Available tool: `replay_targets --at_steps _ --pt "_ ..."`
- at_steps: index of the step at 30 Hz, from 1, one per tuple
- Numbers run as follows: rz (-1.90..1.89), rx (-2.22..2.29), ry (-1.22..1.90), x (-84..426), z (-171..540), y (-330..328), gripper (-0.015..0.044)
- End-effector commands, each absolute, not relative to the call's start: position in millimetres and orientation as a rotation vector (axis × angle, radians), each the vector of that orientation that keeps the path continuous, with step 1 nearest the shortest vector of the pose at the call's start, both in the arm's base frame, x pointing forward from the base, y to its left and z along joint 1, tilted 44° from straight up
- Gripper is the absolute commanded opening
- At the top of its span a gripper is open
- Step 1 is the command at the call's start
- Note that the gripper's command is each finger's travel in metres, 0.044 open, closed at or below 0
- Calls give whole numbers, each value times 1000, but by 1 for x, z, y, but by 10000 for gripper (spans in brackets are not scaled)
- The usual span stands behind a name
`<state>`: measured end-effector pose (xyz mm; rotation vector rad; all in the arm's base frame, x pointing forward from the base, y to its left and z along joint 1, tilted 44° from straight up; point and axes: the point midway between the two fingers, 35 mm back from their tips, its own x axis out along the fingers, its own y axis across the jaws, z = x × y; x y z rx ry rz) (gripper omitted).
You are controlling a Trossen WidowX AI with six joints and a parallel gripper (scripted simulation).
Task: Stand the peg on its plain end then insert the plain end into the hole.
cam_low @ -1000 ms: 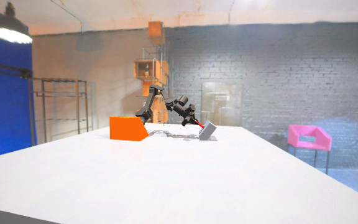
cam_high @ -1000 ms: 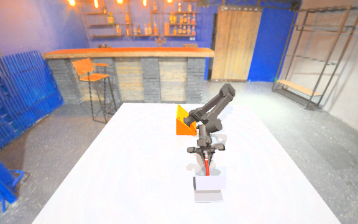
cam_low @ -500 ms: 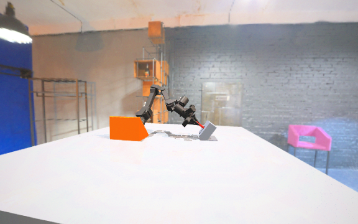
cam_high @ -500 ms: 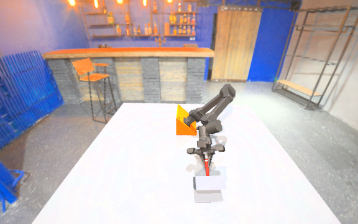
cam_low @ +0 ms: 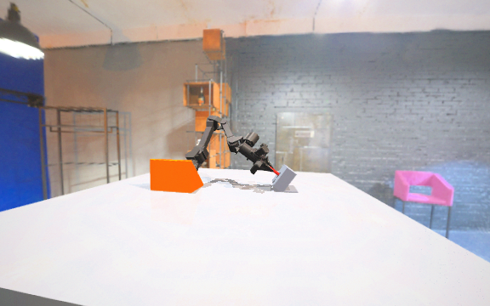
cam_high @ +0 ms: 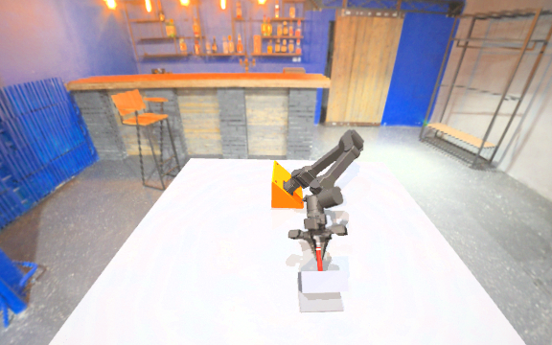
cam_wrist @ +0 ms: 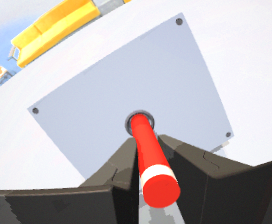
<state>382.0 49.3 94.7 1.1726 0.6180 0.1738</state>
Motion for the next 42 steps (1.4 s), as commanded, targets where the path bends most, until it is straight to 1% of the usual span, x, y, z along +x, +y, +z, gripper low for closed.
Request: replay_targets --at_steps 1,42 --pt "170 1179 618 385 93 50 0" --pt "174 1173 619 395 89 56 0"
